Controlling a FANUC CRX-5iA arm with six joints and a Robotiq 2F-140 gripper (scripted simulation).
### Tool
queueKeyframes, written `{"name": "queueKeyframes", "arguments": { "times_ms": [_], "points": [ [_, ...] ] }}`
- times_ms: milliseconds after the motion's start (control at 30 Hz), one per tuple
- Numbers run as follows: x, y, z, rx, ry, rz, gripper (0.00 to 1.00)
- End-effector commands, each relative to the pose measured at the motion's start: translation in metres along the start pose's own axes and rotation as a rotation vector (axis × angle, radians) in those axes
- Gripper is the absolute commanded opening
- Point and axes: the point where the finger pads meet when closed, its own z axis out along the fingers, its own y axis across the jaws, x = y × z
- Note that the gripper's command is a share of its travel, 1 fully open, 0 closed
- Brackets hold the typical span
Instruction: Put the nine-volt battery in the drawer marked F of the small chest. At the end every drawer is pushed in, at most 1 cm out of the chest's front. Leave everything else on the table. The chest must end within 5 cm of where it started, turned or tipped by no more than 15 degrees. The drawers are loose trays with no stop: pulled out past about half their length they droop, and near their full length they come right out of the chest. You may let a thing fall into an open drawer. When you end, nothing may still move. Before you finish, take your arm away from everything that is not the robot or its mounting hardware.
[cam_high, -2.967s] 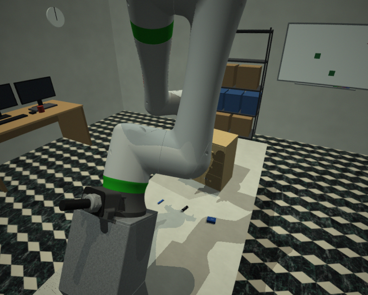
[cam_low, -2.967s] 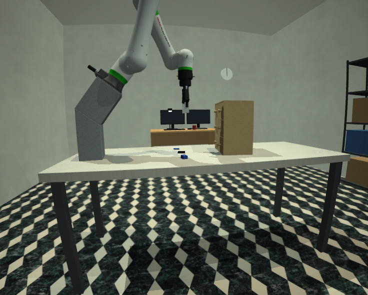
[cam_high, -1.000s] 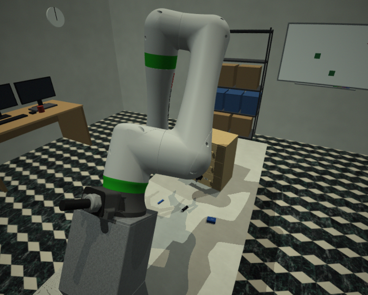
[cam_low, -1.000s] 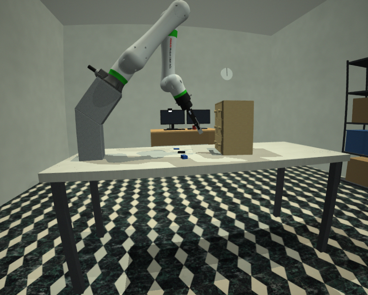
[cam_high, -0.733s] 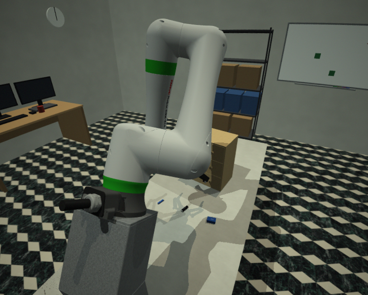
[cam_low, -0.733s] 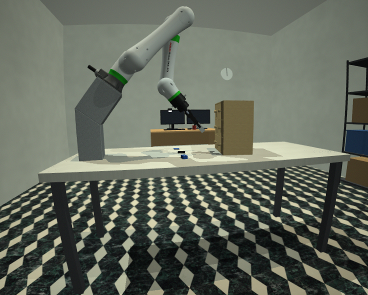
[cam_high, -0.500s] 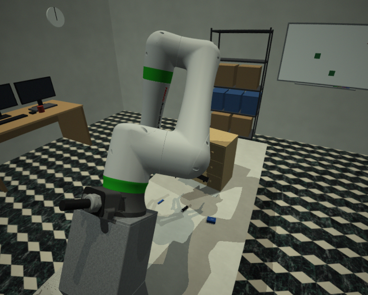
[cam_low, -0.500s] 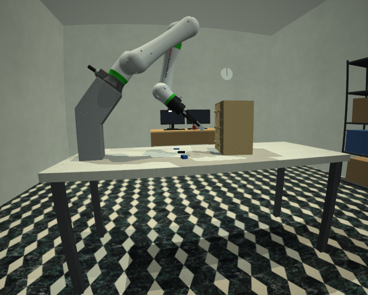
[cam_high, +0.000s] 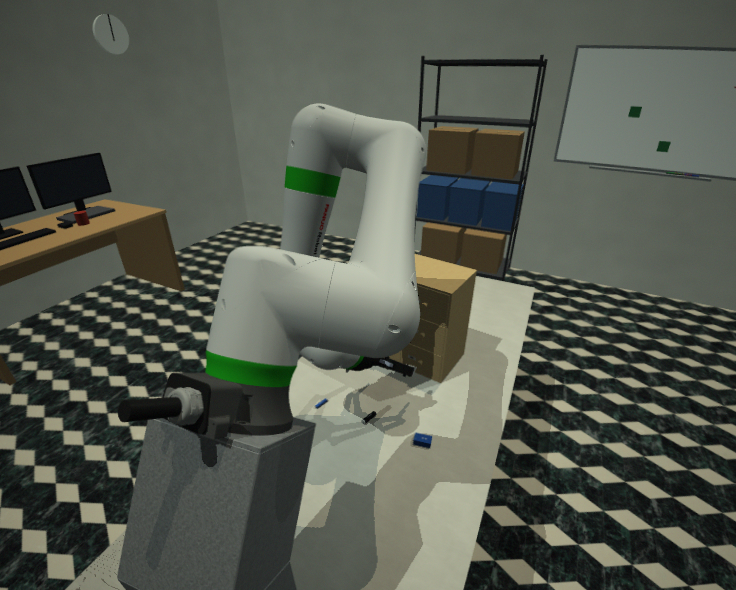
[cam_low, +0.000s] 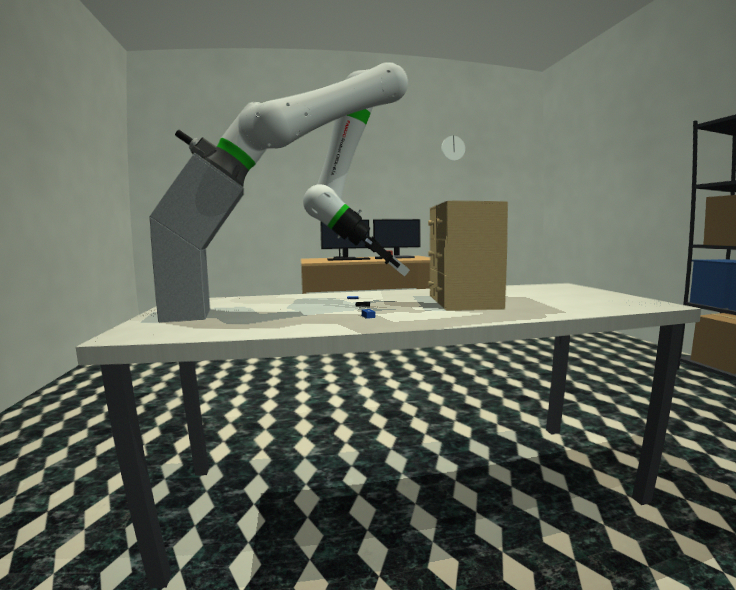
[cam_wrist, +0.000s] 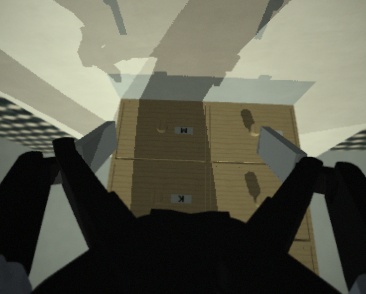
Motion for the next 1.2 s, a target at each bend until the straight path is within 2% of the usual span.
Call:
{"name": "queueKeyframes", "arguments": {
  "times_ms": [0,1167],
  "points": [
    [0.0168,0.0001,0.0164,-0.001,-0.005,0.000,1.00],
    [0.0216,0.0001,0.0204,-0.001,-0.005,0.000,1.00]
  ]
}}
